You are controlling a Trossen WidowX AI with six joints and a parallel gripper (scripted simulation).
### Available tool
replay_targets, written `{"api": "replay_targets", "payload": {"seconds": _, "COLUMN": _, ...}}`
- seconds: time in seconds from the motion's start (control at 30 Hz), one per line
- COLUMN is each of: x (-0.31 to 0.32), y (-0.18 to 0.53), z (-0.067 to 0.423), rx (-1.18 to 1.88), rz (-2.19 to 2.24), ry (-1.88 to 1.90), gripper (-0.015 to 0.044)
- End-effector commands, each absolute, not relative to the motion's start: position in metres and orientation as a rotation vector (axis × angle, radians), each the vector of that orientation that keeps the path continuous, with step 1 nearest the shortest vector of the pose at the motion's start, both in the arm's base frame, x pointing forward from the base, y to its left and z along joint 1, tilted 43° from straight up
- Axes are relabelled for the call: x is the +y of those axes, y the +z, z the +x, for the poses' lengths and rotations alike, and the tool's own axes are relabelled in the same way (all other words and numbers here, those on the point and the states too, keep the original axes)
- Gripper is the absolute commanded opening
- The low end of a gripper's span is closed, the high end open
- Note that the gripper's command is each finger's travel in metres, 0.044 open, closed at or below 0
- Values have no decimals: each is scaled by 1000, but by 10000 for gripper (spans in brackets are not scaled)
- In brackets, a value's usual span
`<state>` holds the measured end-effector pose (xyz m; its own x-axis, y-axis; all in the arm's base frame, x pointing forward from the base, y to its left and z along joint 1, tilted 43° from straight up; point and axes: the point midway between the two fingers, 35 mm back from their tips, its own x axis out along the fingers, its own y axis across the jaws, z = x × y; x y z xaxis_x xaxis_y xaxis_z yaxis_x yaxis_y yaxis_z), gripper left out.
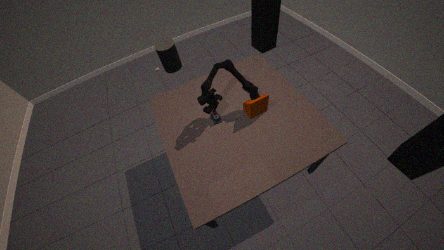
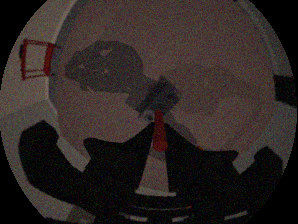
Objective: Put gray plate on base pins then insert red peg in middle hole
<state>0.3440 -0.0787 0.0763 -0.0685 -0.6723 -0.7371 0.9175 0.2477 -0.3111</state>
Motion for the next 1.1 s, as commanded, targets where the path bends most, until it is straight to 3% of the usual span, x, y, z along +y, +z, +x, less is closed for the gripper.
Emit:
{"api": "replay_targets", "payload": {"seconds": 0.0, "x": -83, "y": 80, "z": 344, "rx": 952, "rz": 317, "ry": -1347, "gripper": 0}}
{"api": "replay_targets", "payload": {"seconds": 1.07, "x": -82, "y": 79, "z": 345, "rx": 952, "rz": 317, "ry": -1347, "gripper": 0}}
